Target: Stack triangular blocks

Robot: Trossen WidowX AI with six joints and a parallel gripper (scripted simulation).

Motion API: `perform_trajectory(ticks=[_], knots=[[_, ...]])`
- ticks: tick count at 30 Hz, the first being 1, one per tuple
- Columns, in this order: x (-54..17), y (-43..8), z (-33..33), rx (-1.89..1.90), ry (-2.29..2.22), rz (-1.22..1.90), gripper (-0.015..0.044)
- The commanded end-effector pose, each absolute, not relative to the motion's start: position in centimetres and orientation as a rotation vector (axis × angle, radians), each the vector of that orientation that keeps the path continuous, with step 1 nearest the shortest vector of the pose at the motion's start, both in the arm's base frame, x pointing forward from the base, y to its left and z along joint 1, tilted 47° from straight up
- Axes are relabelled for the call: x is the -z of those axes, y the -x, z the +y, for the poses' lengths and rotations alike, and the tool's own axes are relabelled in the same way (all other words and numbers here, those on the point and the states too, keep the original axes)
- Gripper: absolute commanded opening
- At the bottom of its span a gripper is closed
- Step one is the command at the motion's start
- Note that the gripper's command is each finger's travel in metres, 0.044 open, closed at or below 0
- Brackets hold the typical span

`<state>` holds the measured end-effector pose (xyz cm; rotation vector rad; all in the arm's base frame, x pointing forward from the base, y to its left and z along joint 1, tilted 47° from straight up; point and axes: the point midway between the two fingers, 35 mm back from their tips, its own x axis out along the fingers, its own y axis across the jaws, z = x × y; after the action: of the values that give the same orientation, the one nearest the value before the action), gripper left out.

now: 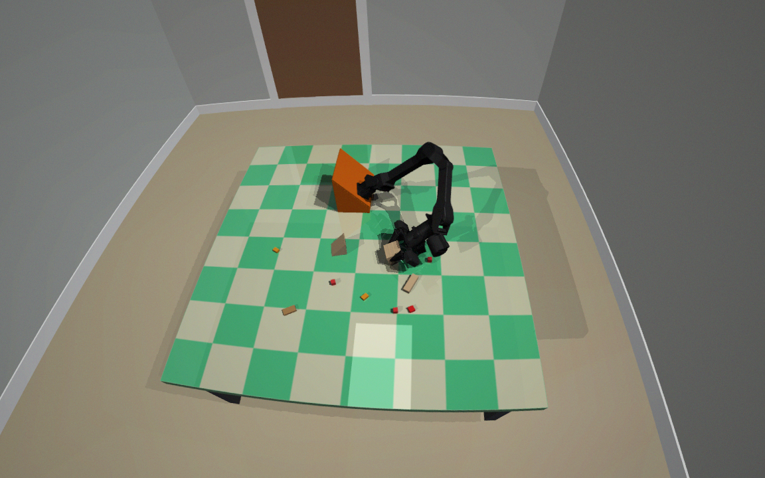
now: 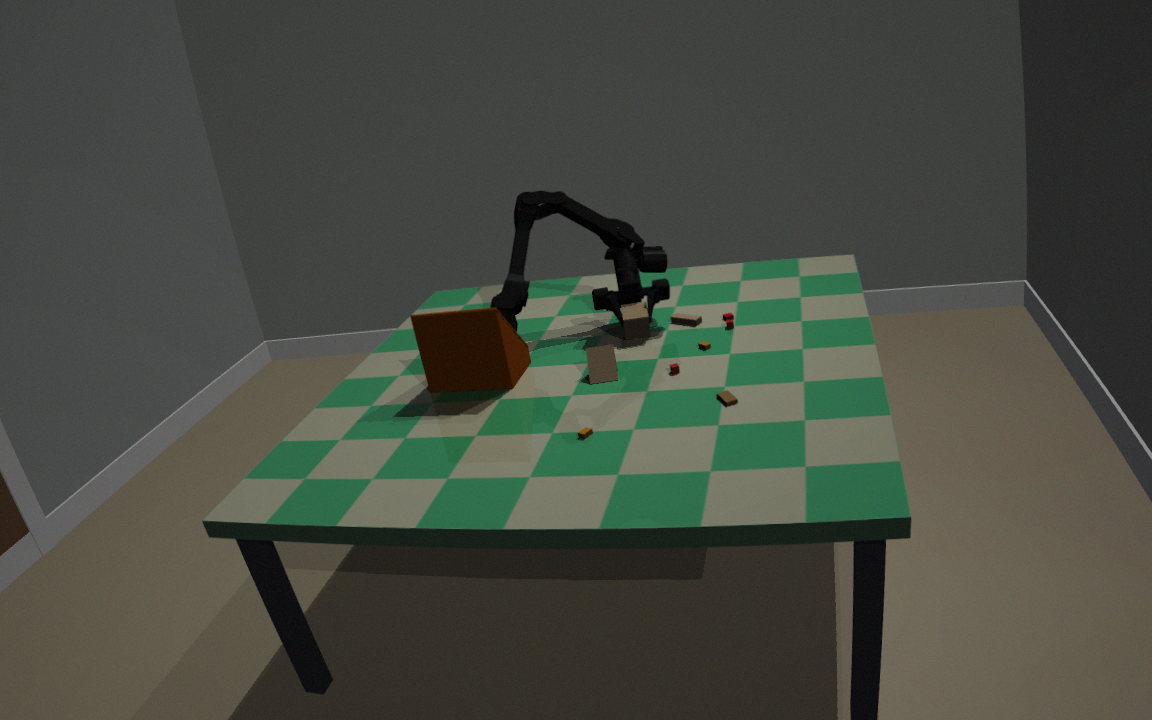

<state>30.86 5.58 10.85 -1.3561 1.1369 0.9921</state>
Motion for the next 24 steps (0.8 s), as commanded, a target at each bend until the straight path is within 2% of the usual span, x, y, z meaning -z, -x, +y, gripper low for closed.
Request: perform_trajectory(ticks=[1, 14, 24], knots=[[-10.77, -30.85, 5.6, -1.002, 1.352, 1.128, 0.0105], [-10.77, -30.85, 5.6, -1.002, 1.352, 1.128, 0.044], [-10.77, -30.85, 5.6, -1.002, 1.352, 1.128, 0.044]])
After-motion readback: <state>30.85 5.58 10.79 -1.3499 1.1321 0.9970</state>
